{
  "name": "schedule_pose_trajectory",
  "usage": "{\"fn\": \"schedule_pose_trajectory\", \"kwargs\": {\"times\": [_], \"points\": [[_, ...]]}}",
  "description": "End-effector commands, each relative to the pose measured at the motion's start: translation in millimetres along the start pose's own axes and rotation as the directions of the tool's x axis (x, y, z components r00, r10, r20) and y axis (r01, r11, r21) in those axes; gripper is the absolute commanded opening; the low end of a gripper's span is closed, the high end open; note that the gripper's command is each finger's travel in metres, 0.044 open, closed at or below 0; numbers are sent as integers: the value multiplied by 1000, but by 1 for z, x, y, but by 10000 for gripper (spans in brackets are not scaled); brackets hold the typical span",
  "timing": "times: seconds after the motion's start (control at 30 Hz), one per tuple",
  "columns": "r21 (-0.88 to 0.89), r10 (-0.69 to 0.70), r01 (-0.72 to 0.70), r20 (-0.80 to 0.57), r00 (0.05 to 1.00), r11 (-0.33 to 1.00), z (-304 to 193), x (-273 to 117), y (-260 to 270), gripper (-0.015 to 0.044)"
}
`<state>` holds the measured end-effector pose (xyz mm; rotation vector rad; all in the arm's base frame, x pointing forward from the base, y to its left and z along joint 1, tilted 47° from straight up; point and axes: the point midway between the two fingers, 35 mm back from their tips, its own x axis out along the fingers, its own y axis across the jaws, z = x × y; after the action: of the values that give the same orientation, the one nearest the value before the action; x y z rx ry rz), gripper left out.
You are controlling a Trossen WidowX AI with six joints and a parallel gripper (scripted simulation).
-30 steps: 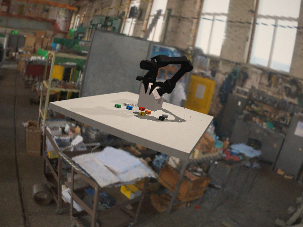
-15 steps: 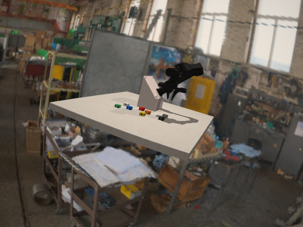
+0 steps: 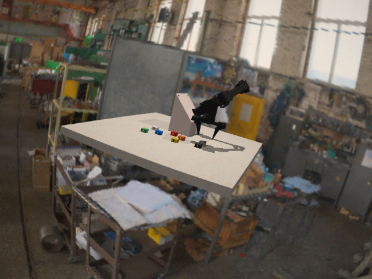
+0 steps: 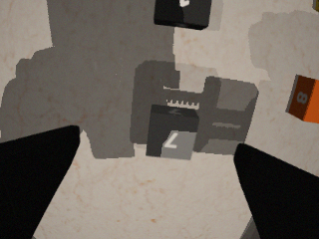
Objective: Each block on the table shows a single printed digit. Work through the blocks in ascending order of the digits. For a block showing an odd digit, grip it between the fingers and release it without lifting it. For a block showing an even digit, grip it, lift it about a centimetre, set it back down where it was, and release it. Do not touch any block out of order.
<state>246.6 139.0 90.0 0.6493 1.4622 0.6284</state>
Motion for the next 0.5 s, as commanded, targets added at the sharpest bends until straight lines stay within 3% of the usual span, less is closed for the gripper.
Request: {"fn": "schedule_pose_trajectory", "kwargs": {"times": [0.0, 0.47], "points": [[7, 3, -3, -5, 1000, 1000, -2, 7, -1, 400], [7, 3, -3, -5, 1000, 1000, -2, 29, -1, 400]]}}
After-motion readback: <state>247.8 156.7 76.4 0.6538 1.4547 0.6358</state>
